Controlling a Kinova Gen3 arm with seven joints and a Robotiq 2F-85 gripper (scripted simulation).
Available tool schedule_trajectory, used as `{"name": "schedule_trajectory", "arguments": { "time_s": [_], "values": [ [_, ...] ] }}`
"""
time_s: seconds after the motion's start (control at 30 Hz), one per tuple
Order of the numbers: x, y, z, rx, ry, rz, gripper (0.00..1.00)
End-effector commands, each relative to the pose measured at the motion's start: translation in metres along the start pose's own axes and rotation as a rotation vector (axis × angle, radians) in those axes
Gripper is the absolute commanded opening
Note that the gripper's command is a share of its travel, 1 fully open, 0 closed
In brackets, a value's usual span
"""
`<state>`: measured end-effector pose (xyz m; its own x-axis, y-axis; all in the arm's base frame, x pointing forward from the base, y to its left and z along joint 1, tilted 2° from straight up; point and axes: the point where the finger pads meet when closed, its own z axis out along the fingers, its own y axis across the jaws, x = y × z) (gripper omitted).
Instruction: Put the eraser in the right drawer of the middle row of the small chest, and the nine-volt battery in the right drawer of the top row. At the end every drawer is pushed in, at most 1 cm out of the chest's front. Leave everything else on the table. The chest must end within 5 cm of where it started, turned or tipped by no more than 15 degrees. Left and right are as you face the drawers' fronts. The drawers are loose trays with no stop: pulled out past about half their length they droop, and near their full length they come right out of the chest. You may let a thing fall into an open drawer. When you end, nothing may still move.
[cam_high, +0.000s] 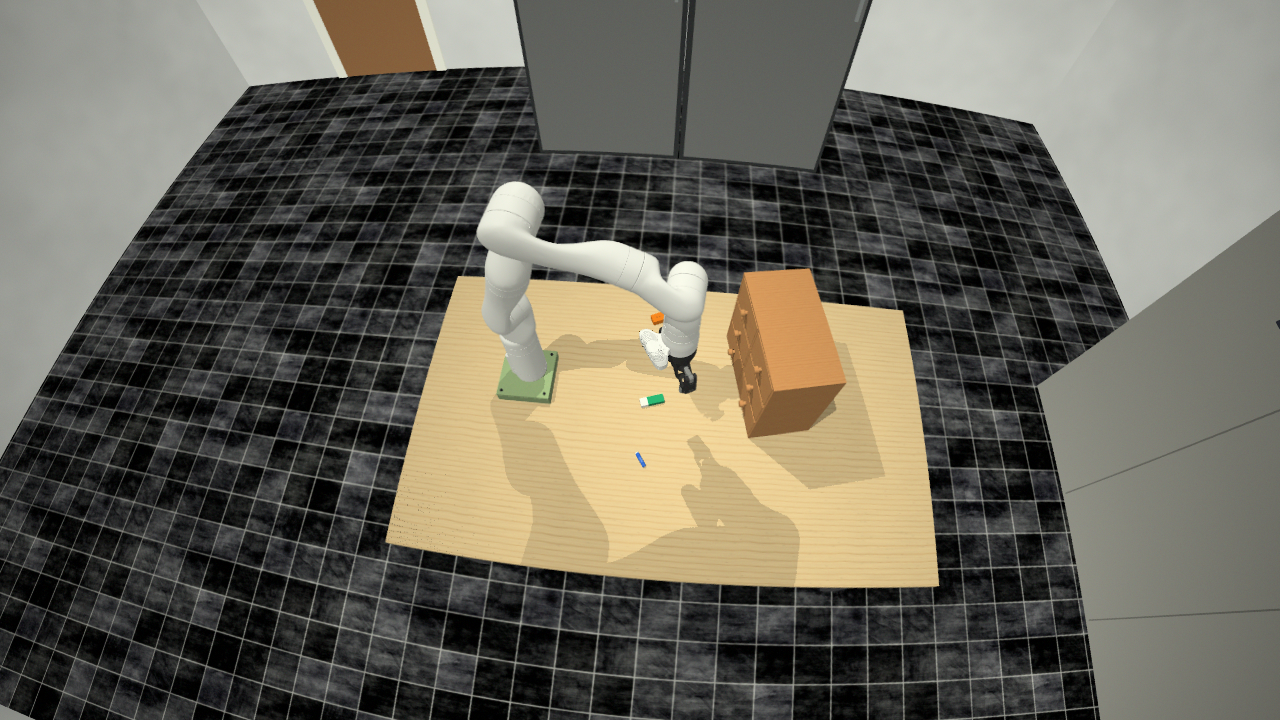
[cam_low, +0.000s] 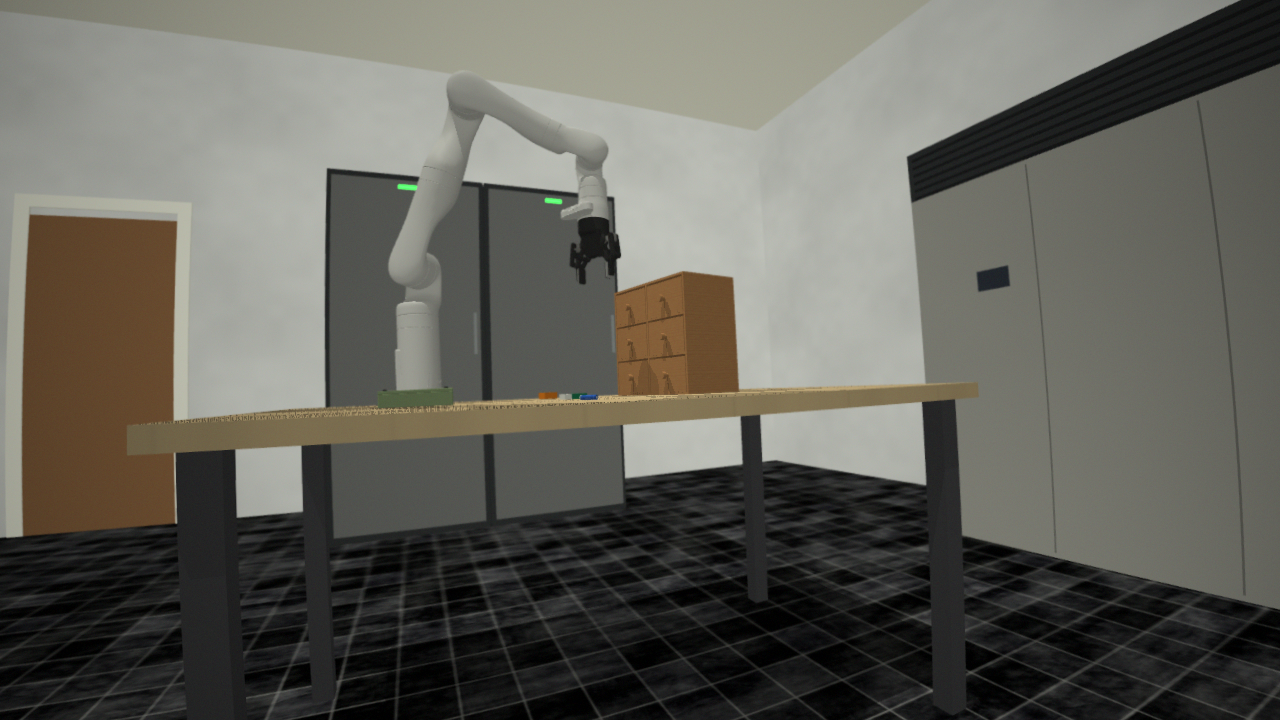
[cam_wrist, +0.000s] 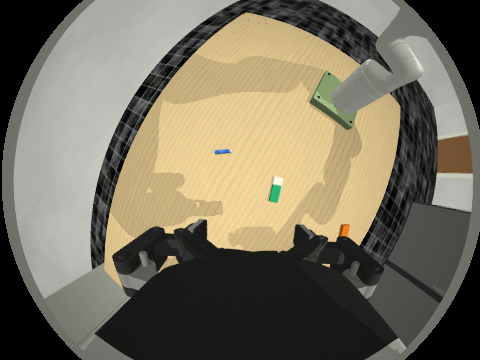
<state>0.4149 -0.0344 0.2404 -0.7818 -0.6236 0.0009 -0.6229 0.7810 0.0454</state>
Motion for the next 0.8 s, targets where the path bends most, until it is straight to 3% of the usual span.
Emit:
{"name": "schedule_trajectory", "arguments": {
  "time_s": [0.0, 0.4, 0.77],
  "values": [
    [-0.0015, 0.0011, 0.0015, 0.001, 0.001, 0.034, 1.00],
    [-0.0027, 0.0005, 0.0075, 0.005, 0.002, 0.204, 1.00],
    [-0.0031, 0.0003, 0.0096, 0.006, 0.002, 0.263, 1.00]
  ]
}}
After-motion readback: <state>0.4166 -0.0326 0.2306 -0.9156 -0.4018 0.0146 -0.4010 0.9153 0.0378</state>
